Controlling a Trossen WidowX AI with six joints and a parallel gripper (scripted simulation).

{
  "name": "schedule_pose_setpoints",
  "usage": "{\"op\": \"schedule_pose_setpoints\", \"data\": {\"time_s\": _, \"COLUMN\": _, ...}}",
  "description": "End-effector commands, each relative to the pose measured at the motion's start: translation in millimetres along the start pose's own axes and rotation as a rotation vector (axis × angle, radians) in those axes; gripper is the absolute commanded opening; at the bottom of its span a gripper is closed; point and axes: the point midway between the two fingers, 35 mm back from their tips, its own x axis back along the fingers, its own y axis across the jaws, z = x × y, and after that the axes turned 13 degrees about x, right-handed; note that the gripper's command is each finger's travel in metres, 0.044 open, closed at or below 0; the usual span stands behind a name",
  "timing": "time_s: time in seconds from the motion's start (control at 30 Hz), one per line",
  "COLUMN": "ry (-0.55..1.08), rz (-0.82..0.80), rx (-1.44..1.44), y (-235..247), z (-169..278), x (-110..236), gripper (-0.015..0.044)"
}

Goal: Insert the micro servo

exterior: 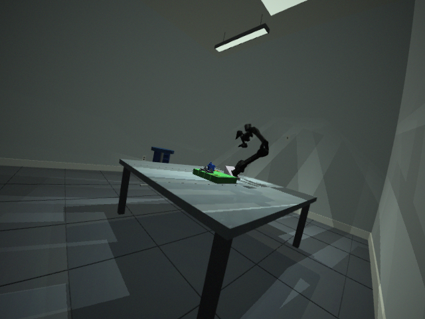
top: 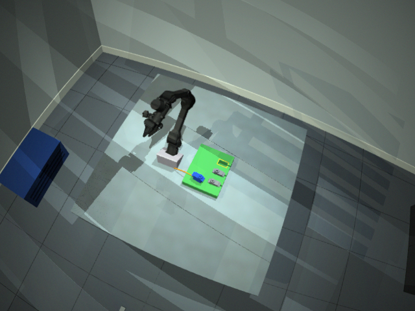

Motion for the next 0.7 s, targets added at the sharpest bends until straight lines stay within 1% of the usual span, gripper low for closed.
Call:
{"op": "schedule_pose_setpoints", "data": {"time_s": 0.0, "ry": 0.044, "rz": 0.016, "rx": 0.12, "y": 6.4, "z": 15.2, "x": -9.0, "gripper": 0.044}}
{"op": "schedule_pose_setpoints", "data": {"time_s": 0.67, "ry": 0.263, "rz": 0.02, "rx": 0.735, "y": 28.0, "z": 94.3, "x": -32.2, "gripper": 0.044}}
